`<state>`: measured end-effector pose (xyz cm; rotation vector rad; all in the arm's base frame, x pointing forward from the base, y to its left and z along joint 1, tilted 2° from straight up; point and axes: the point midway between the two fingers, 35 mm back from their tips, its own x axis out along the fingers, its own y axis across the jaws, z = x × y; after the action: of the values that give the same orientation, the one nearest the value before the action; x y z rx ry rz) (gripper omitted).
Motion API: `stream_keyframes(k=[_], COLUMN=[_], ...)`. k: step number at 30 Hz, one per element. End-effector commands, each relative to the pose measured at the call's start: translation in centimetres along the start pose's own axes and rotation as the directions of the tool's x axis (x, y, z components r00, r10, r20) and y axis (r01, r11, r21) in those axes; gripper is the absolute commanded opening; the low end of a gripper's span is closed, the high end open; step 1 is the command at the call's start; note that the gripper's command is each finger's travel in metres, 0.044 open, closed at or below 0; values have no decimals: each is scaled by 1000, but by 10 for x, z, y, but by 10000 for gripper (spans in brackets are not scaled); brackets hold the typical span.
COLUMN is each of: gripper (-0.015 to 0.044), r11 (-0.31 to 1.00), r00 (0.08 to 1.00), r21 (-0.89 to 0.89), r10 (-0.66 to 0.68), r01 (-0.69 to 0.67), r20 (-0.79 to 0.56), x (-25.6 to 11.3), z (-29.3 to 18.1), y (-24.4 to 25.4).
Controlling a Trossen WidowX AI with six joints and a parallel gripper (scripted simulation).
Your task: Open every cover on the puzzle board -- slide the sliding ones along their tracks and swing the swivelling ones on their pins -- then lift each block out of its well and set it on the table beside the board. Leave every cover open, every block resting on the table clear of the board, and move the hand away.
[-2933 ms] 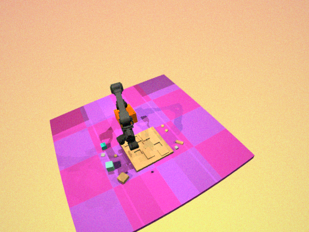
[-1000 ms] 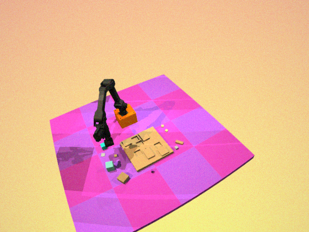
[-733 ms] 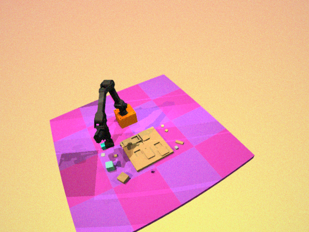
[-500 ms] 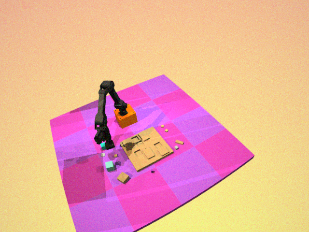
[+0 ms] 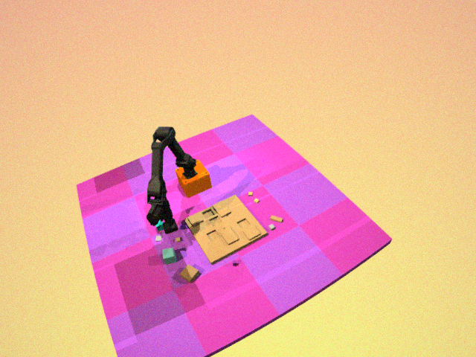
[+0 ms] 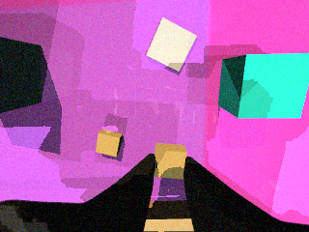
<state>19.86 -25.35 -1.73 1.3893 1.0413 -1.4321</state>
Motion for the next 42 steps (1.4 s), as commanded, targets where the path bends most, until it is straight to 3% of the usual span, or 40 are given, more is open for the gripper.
stream_keyframes(k=[1, 25, 38, 42], gripper=[80, 80, 421, 440], r11=[1000, 1000, 1000, 1000], r00=[1000, 1000, 1000, 1000], r21=[-4, -4, 0, -1], r10=[0, -1, -1, -1], r01=[0, 1, 1, 1], r20=[2, 2, -1, 0], x=[5, 43, 39, 29], z=[0, -3, -2, -2], y=[-1, -5, -4, -3])
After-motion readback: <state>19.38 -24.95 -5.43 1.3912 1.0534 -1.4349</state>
